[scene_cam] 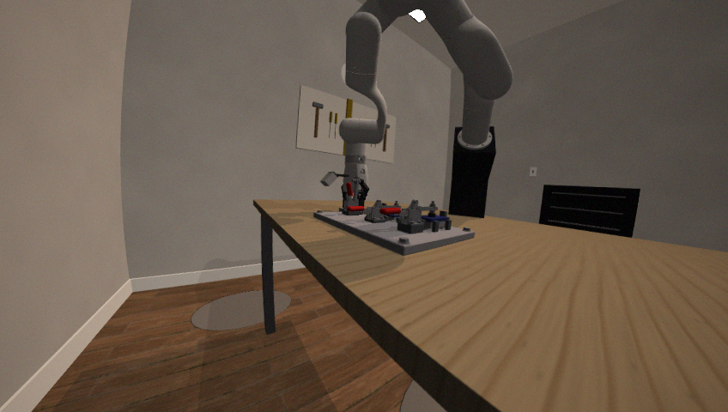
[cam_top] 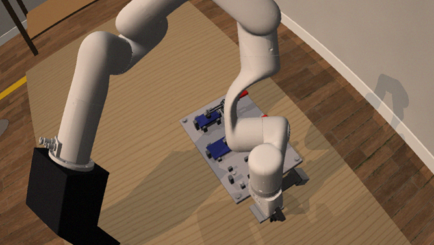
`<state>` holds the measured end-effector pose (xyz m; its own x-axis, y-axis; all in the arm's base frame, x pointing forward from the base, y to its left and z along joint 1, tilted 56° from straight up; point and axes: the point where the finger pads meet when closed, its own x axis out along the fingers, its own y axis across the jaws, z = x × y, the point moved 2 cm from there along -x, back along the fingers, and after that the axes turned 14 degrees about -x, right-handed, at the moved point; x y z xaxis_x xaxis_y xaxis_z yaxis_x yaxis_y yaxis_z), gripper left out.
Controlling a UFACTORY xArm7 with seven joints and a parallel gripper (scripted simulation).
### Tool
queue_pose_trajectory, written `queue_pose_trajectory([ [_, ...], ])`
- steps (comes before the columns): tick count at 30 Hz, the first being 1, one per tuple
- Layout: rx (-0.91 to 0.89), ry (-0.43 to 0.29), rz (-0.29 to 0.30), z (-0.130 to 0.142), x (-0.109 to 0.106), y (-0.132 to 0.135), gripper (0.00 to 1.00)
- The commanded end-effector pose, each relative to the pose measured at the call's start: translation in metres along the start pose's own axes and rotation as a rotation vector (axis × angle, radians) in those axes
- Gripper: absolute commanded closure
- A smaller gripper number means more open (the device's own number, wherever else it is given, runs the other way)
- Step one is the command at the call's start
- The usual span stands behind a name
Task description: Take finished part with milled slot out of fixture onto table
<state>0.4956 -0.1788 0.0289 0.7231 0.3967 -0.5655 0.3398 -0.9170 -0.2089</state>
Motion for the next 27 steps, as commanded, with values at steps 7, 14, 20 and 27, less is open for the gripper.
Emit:
queue_pose_trajectory([
  [7,0.0,0.0,0.004,0.0,-0.001,0.002,0.05],
  [14,0.0,0.0,0.004,0.0,-0.001,0.002,0.05],
  [20,0.0,0.0,0.004,0.0,-0.004,0.002,0.05],
  [27,0.0,0.0,0.004,0.0,-0.019,0.002,0.05],
])
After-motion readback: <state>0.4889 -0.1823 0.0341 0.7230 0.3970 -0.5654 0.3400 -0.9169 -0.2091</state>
